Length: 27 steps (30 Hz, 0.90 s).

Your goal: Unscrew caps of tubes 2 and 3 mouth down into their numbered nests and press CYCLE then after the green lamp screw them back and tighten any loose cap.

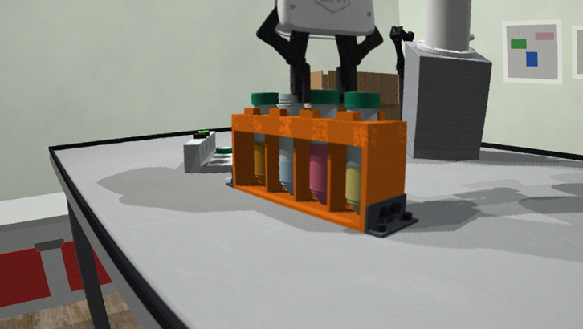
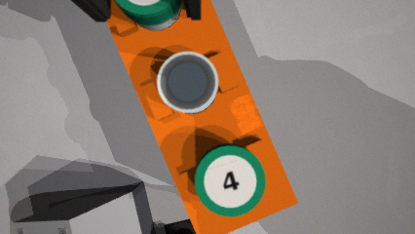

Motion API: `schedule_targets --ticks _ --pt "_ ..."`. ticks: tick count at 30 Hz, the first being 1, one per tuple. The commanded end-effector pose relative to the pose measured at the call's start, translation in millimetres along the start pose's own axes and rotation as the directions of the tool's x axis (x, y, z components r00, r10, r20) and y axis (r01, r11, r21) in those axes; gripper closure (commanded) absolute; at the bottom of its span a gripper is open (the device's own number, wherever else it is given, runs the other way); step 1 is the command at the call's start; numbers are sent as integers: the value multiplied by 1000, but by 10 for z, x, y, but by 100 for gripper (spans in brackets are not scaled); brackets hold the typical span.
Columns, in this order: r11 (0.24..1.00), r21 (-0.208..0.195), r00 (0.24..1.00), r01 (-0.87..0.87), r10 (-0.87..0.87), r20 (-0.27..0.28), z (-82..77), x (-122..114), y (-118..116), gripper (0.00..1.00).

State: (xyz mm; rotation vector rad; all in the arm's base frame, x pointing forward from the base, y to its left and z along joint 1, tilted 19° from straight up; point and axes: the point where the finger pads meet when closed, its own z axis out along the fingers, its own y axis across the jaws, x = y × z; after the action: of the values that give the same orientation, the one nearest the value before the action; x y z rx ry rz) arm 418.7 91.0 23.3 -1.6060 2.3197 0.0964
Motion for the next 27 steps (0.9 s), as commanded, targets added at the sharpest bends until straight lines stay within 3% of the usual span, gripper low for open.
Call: schedule_targets --ticks 1,3,10,18,20,25,27 --pt "1000 4 1000 -1 1 -2 -12 0 -19 54" --pt "1000 4 1000 -1 1 -2 -12 0 -19 54" --pt "961 3 961 275 -275 -3 -22 0 -20 54" --pt "826 2 826 564 -564 -4 -21 0 -19 54" --pt "826 2 826 564 -564 -4 -21 0 -19 54" --pt "708 1 708 706 -706 -4 -21 0 -19 54" --pt "708 1 708 706 -706 -4 -22 0 -19 54"
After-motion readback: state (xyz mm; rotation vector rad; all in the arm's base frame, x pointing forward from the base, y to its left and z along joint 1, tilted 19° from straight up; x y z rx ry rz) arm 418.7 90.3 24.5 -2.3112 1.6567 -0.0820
